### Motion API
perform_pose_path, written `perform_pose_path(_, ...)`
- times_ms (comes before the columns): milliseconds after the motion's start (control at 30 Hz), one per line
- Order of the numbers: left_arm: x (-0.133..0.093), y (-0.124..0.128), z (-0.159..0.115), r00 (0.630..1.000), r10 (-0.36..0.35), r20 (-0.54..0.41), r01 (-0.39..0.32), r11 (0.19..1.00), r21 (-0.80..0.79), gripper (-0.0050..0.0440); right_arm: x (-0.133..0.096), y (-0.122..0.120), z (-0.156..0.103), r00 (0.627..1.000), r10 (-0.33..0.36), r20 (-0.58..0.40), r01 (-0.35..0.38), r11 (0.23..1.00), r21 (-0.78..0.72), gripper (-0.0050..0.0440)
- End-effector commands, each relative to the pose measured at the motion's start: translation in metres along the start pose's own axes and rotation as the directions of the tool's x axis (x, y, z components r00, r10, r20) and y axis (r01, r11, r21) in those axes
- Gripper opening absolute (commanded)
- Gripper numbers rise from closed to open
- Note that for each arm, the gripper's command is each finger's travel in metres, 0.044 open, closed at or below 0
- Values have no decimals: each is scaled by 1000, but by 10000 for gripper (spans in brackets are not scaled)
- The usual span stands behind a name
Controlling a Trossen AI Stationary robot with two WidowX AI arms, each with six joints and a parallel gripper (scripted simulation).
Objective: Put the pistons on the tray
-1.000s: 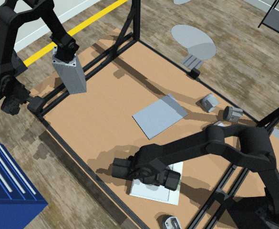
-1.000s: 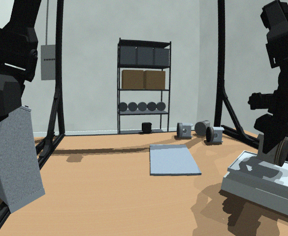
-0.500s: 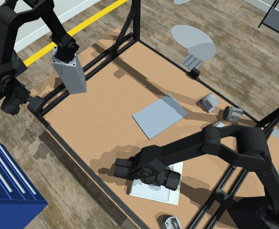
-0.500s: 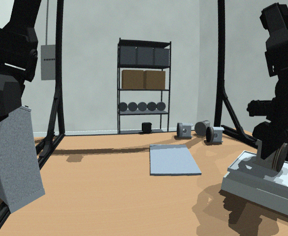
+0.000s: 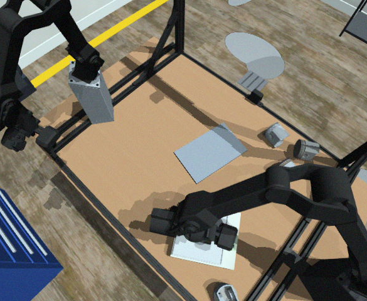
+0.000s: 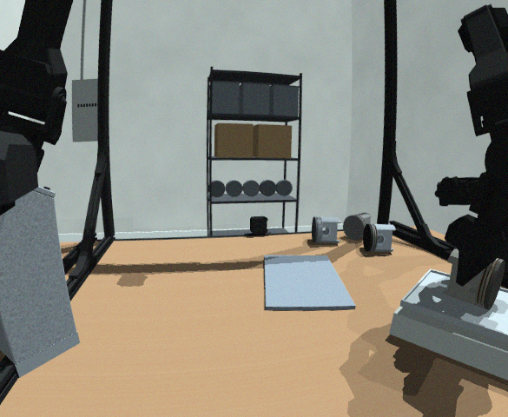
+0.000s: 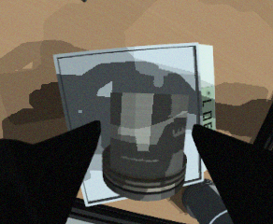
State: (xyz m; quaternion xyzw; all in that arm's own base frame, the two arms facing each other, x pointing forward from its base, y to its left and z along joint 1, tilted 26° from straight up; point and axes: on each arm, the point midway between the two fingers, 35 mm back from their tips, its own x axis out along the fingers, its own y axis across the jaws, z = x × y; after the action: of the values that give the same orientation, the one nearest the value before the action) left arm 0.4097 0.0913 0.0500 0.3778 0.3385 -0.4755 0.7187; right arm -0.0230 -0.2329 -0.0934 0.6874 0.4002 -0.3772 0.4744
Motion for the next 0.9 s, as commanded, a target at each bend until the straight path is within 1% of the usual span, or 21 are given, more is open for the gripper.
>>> perform_pose_path(0, 1, 0, 0, 1000, -1, -1, 1, 1000, -4, 378, 0, 0, 0, 1000, 2, -1, -2, 1000, 0, 440)
perform_pose_path(100, 1, 0, 0, 1000, -1, -1, 1, 1000, -4, 378, 0, 0, 0, 1000, 2, -1, -2, 1000, 0, 440)
perform_pose_path(867, -34, 0, 0, 1000, -1, -1, 1, 1000, -4, 378, 0, 0, 0, 1000, 2, -1, -2, 1000, 0, 440)
